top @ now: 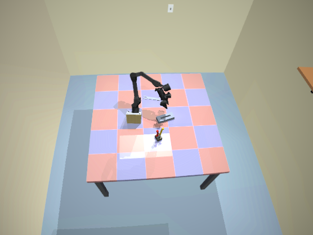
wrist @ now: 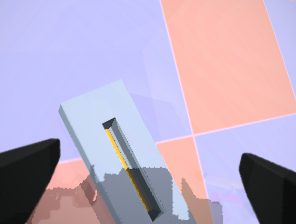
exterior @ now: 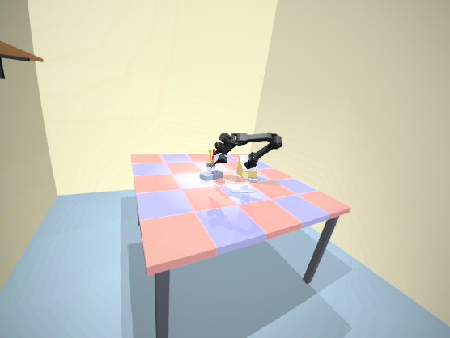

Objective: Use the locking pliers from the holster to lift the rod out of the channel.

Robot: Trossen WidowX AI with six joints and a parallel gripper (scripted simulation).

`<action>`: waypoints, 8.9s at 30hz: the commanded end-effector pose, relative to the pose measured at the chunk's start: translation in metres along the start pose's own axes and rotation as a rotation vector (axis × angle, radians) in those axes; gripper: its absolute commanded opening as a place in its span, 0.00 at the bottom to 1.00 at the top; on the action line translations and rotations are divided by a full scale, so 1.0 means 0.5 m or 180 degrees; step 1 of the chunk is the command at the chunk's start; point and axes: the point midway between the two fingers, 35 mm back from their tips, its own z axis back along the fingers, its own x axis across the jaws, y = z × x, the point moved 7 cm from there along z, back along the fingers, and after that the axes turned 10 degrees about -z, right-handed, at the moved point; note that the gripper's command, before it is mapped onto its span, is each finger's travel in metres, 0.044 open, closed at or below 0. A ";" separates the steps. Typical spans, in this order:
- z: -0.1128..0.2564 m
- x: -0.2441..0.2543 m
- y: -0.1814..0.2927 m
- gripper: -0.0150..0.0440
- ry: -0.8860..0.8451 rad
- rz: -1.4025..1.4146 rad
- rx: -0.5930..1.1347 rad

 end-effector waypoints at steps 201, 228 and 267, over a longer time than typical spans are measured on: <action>-0.282 -0.568 -0.005 0.80 0.0034 -0.2869 0.2209; -0.218 -0.594 -0.044 0.80 -0.0007 -0.2862 0.2198; -0.181 -0.445 -0.097 0.80 -0.0451 -0.1490 0.2080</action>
